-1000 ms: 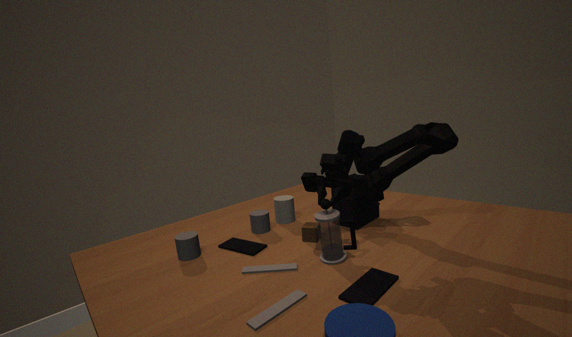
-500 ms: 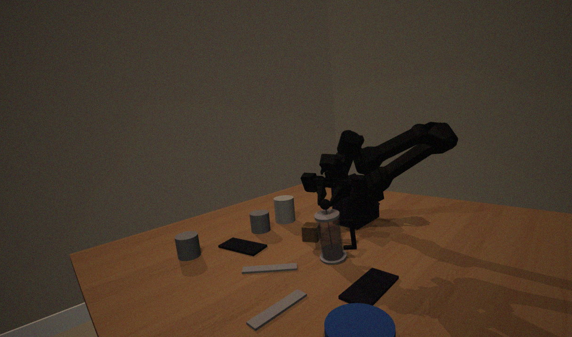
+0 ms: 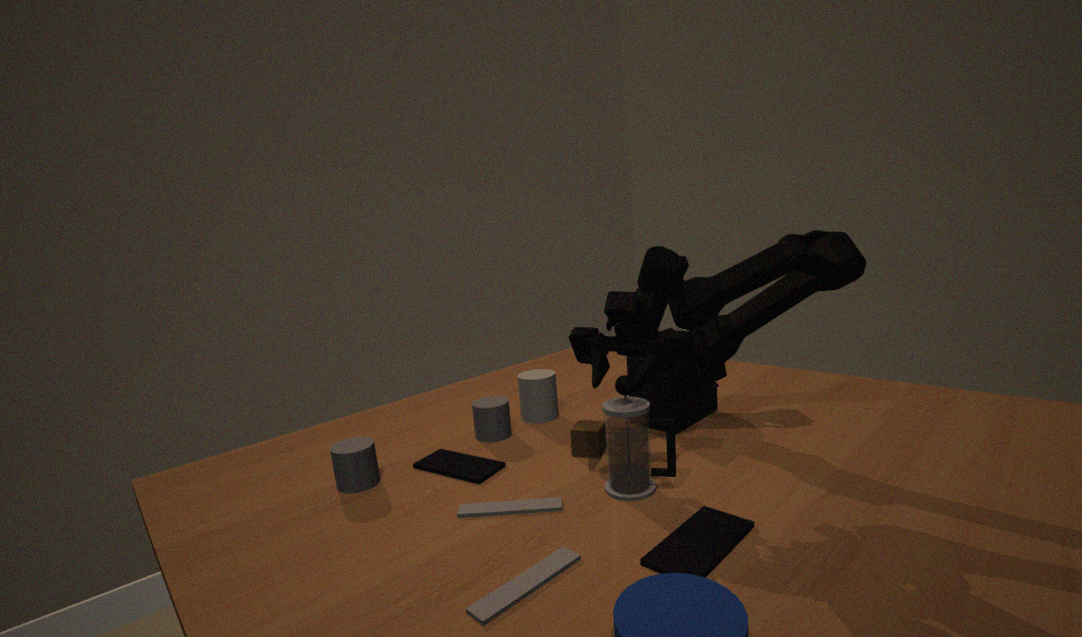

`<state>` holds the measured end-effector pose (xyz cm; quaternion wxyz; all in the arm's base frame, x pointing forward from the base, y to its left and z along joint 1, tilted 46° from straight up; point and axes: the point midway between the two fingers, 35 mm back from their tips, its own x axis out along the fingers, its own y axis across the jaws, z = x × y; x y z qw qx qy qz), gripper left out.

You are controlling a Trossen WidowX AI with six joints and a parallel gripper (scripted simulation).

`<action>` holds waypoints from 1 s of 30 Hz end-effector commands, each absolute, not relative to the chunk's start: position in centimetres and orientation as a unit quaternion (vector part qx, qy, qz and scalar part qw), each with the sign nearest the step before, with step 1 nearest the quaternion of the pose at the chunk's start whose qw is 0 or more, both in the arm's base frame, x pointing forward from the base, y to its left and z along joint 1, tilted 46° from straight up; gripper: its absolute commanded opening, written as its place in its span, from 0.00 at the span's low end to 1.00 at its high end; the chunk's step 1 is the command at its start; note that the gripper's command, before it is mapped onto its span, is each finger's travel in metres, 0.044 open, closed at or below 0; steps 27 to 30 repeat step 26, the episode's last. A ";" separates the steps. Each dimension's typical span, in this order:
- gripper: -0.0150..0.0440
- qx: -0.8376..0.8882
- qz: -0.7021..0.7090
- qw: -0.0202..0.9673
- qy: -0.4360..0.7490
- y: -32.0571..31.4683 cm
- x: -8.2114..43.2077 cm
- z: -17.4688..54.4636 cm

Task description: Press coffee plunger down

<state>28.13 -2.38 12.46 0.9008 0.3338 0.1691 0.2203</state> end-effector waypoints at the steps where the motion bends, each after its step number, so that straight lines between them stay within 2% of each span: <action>1: 0.94 0.333 0.217 0.902 0.169 -2.4 28.2 12.4; 3: 1.00 0.333 0.217 0.902 0.169 -2.4 28.2 12.4; 12: 1.00 0.314 0.213 0.908 0.175 -4.6 28.2 13.7; 19: 1.00 0.336 0.219 0.898 0.179 -7.7 26.3 17.5; 30: 1.00 0.339 0.220 0.897 0.176 -8.0 26.0 18.0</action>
